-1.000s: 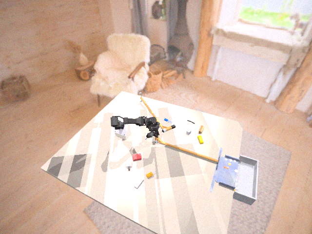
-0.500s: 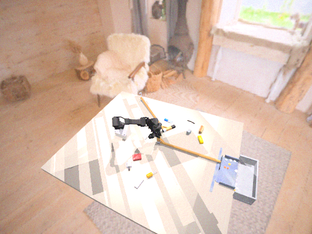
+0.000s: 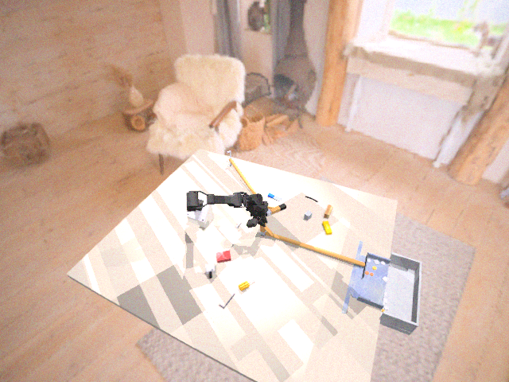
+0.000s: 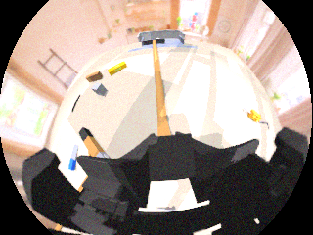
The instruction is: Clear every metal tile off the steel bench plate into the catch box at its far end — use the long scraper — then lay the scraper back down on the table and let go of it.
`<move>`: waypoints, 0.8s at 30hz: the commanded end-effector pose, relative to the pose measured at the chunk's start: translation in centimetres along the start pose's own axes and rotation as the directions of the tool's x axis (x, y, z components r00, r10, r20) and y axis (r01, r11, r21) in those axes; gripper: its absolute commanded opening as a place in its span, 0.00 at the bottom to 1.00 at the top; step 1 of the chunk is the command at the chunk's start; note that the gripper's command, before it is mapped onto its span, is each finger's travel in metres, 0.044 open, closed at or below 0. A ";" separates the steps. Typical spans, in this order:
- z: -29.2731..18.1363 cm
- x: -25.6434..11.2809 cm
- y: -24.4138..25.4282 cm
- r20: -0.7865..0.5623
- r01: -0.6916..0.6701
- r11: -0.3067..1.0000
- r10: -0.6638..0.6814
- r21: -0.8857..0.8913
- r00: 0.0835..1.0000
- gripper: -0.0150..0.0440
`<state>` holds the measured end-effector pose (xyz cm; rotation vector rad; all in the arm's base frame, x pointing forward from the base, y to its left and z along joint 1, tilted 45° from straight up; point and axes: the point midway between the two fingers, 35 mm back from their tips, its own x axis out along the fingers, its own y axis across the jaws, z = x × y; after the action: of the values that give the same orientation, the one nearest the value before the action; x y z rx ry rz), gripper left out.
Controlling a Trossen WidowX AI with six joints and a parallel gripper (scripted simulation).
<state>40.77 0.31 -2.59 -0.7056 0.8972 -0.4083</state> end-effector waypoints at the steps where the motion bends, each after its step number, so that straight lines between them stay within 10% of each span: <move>1: 0.8 0.2 0.1 0.009 -0.005 1.000 0.005 0.000 1.000 0.25; 24: 4.0 2.4 0.1 0.010 -0.005 1.000 0.005 0.001 1.000 0.25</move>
<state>44.59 0.13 -2.52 -0.7039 0.8990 -0.4122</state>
